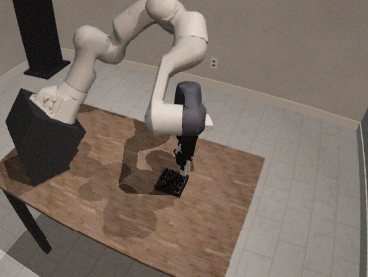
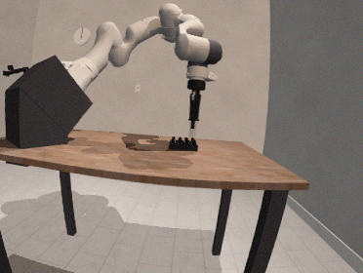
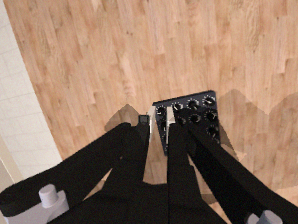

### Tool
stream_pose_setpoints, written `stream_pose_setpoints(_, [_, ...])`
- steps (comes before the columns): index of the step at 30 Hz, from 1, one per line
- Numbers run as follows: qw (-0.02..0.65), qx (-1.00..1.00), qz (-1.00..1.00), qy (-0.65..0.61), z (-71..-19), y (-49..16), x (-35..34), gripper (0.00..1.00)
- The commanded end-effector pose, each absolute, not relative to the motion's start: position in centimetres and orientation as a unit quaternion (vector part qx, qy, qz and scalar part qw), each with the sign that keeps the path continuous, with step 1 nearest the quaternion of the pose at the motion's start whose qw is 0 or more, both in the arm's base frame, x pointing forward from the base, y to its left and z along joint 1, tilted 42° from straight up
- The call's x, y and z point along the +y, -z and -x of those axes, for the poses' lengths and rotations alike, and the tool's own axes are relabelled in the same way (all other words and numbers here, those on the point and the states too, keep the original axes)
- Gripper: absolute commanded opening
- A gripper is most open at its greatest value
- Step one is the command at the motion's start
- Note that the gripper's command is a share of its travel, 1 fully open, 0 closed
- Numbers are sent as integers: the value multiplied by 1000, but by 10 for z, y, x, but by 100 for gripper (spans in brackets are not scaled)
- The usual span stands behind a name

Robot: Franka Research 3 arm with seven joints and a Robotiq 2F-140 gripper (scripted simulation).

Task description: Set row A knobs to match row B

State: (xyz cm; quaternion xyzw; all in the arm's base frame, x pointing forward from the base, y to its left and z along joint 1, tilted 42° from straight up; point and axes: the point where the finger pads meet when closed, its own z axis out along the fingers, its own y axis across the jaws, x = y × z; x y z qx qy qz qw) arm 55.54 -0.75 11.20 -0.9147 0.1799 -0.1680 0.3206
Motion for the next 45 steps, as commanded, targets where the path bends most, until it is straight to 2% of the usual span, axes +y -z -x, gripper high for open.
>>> stream_pose_setpoints(1, [320,179,915,169,-556,-112,-7,12])
stream_pose_setpoints(45, [320,179,915,169,-562,-102,1,12])
